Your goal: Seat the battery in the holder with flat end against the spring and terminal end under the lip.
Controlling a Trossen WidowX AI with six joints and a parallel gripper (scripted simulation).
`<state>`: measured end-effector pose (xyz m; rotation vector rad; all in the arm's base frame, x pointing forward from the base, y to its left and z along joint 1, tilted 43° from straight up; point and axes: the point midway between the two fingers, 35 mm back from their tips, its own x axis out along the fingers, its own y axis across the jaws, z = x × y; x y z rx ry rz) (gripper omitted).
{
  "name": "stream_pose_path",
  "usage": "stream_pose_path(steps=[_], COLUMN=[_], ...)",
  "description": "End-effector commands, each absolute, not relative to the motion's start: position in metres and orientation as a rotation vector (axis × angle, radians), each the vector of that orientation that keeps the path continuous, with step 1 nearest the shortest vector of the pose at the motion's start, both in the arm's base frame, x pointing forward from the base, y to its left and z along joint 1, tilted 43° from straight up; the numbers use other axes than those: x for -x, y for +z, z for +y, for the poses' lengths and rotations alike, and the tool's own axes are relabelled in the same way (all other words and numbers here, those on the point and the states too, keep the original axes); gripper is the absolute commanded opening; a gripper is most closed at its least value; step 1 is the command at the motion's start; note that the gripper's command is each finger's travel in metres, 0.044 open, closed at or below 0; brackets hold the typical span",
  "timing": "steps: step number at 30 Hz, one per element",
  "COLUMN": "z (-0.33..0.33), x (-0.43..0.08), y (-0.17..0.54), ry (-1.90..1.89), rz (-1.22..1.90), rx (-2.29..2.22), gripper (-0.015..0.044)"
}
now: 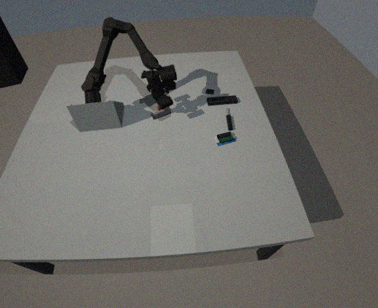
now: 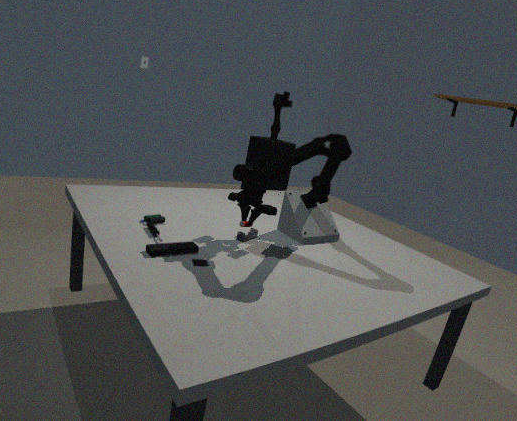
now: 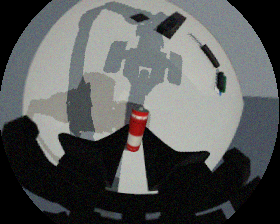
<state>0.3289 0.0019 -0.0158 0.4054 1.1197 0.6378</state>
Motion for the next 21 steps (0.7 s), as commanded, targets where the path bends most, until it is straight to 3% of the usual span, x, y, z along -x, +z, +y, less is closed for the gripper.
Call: stream_pose_path(steps=[1,21], z=[0.0083,0.0163], x=[-0.3286,-0.3294], y=[-0.0185,-0.0284], ry=[0.625,0.583], rz=[1.073,0.976], rx=[-0.423,-0.445], gripper=[0.0068,0.0068])
